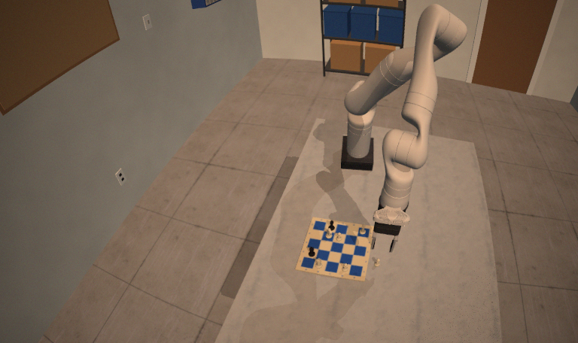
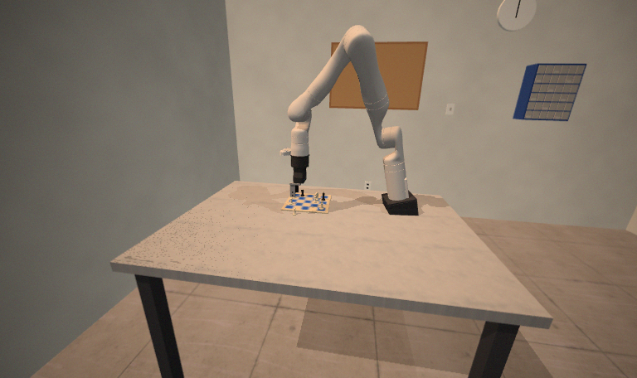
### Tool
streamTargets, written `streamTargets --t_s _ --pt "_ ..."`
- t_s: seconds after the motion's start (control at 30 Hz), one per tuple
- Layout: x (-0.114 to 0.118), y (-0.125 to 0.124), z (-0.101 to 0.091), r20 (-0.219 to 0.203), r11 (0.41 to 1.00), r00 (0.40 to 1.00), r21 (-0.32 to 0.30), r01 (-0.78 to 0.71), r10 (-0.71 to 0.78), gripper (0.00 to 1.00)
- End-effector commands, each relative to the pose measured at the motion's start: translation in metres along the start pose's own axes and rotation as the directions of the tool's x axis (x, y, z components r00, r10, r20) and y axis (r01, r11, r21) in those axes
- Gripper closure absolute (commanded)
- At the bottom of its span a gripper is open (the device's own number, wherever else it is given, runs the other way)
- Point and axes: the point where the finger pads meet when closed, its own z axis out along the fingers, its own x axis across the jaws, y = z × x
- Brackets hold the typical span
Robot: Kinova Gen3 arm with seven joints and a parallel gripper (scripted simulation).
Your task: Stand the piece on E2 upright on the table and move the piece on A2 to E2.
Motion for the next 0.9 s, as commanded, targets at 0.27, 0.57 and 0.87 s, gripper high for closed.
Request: streamTargets --t_s 0.27,0.57,0.87 --pt "0.007 -0.002 0.0 -0.002 0.998 0.998 -0.003 -0.07 0.07 0.0" --pt "0.021 -0.005 0.001 -0.007 0.978 0.978 -0.009 -0.207 0.207 0.0" --pt "0.05 -0.008 0.003 -0.02 0.876 0.876 -0.015 -0.482 0.482 0.0"
